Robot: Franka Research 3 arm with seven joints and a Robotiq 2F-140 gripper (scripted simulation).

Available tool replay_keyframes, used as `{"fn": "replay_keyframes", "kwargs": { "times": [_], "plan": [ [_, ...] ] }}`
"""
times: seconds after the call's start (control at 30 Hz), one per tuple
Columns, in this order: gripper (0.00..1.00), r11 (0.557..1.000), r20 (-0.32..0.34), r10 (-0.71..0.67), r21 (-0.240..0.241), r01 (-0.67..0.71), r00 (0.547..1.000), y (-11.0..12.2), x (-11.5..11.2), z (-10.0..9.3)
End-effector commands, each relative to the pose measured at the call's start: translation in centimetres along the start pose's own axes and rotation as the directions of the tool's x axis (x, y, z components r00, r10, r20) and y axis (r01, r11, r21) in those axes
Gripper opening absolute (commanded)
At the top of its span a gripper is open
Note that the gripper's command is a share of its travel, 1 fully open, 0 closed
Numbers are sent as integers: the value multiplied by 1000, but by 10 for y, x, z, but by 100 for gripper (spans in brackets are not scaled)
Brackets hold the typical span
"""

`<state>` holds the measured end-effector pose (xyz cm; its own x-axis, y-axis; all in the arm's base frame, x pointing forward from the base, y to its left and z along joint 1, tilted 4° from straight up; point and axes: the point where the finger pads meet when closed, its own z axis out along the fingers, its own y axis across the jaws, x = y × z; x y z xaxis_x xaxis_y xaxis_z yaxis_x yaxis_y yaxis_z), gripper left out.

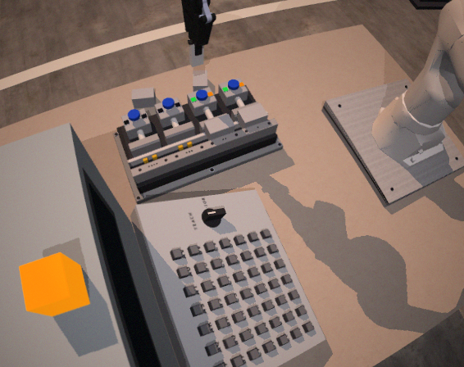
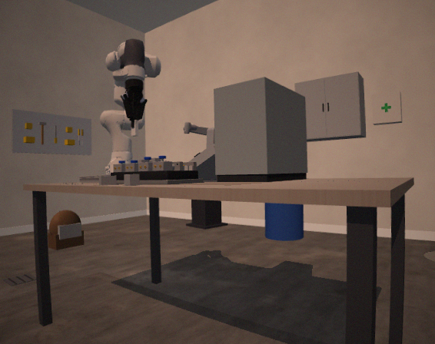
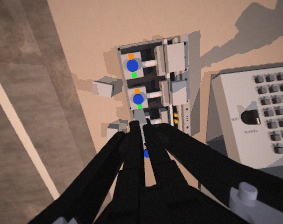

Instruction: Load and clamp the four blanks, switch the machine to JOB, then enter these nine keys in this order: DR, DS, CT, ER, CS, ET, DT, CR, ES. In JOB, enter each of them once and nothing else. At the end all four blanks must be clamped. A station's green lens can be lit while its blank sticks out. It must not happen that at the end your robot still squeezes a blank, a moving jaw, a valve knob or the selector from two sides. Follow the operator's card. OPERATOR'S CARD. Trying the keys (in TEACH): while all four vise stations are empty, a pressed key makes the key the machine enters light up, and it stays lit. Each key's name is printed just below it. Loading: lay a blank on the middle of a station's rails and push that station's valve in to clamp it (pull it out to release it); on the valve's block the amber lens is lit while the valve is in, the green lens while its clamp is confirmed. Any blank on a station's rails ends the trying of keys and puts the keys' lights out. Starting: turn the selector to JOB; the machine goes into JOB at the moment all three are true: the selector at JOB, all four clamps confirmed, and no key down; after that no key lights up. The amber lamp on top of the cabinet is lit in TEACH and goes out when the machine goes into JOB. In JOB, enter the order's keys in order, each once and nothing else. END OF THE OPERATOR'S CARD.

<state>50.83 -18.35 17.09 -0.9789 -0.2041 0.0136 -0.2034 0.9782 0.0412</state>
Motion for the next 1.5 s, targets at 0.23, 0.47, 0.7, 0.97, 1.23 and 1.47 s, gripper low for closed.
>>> {"fn": "replay_keyframes", "kwargs": {
  "times": [0.23,0.47,0.7,0.97,1.23,1.47],
  "plan": [
    [0,1000,-25,8,-13,-8,1000,2,8,-20],
    [0,1000,-25,8,-13,-9,1000,2,7,-21],
    [0,998,-21,61,-17,-61,998,-21,-26,-27],
    [0,968,-24,252,-11,-252,968,-97,-104,-22],
    [0,954,-27,298,-5,-299,954,-114,-116,-16],
    [40,954,-27,298,-5,-299,954,-114,-116,-16]
  ]
}}
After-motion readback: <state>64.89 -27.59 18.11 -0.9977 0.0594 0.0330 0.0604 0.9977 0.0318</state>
